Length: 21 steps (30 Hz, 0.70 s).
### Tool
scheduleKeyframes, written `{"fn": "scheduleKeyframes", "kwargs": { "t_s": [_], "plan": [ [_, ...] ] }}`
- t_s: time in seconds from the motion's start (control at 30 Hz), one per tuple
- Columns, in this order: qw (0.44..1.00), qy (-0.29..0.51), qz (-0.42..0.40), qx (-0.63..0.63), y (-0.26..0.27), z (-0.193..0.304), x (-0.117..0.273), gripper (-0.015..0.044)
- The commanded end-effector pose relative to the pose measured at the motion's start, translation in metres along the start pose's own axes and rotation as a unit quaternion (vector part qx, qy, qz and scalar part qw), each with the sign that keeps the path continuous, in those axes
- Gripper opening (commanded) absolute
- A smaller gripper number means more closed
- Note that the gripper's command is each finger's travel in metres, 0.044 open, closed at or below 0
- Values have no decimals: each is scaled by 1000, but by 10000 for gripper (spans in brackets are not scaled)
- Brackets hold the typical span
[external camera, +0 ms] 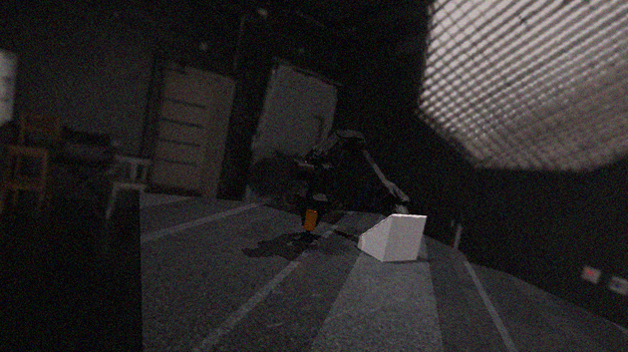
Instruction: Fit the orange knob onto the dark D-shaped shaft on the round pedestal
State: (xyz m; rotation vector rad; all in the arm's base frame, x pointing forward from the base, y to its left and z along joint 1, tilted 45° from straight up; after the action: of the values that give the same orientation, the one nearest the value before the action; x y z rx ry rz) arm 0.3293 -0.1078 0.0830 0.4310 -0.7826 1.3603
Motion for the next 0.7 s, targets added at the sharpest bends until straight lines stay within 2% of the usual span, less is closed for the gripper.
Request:
{"fn": "scheduleKeyframes", "kwargs": {
  "t_s": [0.0, 0.67],
  "plan": [
    [1000, 1, 1, 9, 3, 0, 0, 0],
    [1000, 1, 1, 9, 1, 0, 2, 0]
  ]
}}
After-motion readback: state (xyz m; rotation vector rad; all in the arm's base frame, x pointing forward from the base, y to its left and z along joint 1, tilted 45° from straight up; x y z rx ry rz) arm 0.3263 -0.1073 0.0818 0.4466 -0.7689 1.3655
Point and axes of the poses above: the point midway between the two fingers, 35 mm back from their tips, its own x axis back along the fingers, its own y axis across the jaws, z = x × y, the point moved 2 cm from there along x, back along the fingers, and after that the axes turned 7 degrees about x, right-handed, at the moved point
